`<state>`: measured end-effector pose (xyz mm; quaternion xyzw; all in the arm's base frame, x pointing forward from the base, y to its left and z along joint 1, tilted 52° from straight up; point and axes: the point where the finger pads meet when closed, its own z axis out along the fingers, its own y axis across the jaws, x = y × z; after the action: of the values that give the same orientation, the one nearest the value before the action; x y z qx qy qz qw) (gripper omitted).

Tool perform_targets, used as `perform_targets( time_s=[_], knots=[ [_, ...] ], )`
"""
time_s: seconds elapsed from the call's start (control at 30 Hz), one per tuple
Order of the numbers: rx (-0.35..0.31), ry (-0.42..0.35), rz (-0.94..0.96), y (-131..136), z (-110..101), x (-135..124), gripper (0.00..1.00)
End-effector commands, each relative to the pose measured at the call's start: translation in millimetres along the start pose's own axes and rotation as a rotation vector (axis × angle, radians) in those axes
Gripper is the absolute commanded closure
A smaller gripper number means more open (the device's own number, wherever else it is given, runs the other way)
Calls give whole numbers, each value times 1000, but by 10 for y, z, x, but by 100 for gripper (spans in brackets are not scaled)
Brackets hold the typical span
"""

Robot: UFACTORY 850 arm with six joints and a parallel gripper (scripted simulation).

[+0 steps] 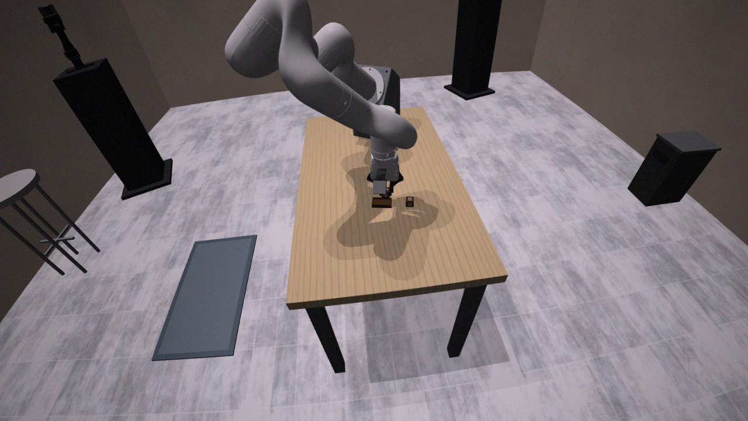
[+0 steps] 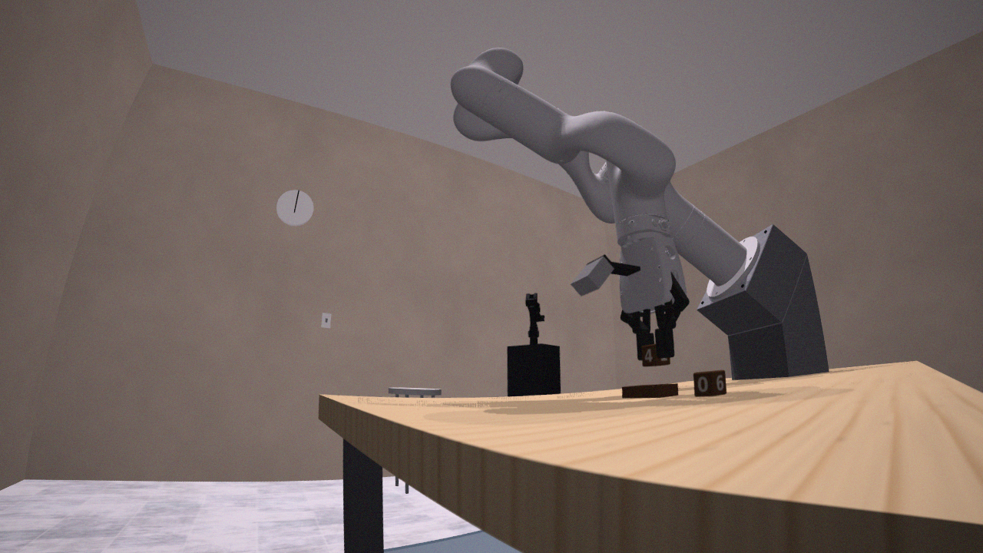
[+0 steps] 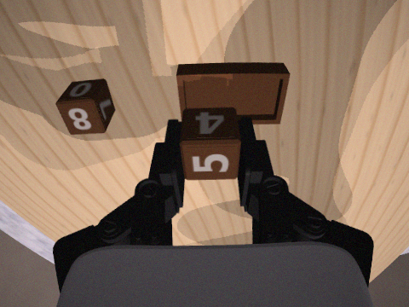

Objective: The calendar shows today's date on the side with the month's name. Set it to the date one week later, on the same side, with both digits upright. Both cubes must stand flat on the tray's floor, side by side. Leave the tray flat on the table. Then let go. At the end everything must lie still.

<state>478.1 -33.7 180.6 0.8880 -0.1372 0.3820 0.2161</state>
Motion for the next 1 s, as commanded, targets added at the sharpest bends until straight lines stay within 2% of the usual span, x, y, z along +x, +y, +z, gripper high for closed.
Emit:
perform_targets(
  time_s=[0.0, 0.97],
  knots=[
    [0, 0, 0, -2, -2, 2, 73],
    [0, 1, 0, -2, 53, 2, 73]
  ],
)
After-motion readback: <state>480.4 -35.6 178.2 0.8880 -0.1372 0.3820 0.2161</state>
